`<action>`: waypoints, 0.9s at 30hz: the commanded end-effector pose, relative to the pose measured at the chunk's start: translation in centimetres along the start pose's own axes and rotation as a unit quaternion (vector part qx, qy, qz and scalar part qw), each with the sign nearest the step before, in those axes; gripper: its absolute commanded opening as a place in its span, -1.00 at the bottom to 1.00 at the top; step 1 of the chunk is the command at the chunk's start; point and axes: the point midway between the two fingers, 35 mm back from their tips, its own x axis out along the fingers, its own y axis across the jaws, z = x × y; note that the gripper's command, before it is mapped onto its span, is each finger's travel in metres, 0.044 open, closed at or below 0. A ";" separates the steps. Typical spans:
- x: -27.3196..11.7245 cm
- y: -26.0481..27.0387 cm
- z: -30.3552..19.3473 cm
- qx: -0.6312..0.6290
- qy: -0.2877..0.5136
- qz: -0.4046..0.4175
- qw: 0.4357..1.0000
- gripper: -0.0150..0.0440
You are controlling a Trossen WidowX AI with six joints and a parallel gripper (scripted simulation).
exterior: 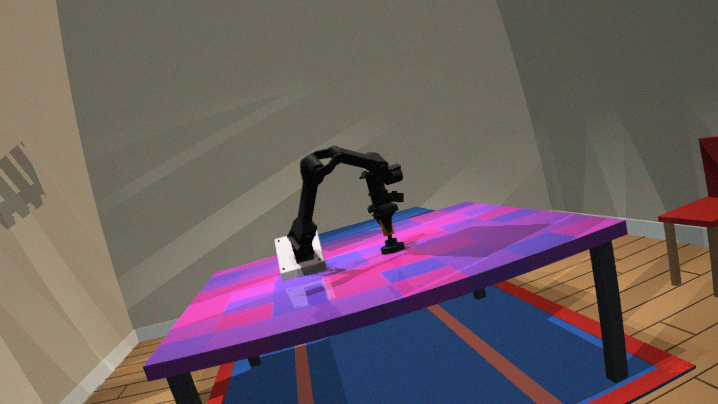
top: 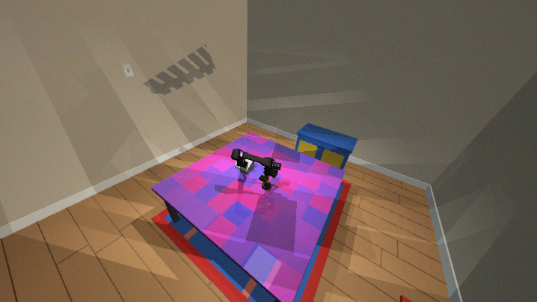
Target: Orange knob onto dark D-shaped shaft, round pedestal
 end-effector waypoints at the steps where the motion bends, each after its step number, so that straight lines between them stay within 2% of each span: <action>1: 0.1 0.1 -0.2 -0.002 0.001 -0.001 1.000 -0.49; 10: -0.5 0.1 -0.2 -0.006 0.001 0.000 1.000 -0.49; 16: -0.4 0.1 0.0 -0.101 0.001 0.000 0.995 -0.49; 27: 0.0 0.0 0.4 -0.106 0.001 0.000 0.994 -0.49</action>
